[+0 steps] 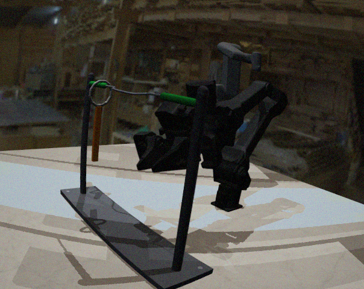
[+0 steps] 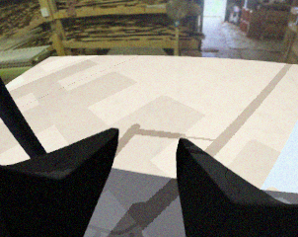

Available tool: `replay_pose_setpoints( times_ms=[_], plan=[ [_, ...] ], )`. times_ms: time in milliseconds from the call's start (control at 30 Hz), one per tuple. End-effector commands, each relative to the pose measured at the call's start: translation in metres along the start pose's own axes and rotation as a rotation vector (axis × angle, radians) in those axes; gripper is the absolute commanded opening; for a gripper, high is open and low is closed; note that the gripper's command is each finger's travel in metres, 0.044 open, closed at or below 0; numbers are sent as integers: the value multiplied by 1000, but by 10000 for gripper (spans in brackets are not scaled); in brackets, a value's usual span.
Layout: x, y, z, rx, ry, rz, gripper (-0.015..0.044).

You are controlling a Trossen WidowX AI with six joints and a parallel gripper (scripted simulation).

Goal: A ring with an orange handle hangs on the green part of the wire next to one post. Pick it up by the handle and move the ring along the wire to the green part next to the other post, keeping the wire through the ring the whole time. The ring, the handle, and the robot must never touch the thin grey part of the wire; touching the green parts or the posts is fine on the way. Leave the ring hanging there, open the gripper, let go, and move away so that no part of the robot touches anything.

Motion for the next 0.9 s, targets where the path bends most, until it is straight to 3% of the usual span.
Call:
replay_pose_setpoints(
  times_ms=[0,867],
  plan=[
    [-15,-9,1,0,-12,-14,160],
    [-116,-81,-48,-56,-165,-98,160]
  ],
)
Point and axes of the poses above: the point midway between the two fingers, 35 mm back from their tips, its own z axis out along the fingers, its own x axis across the jaws, y = z × x, the point moved 3 cm from there along -z, back along the fingers, and after that the axes turned 14 degrees about -z, right-handed, at the moved point
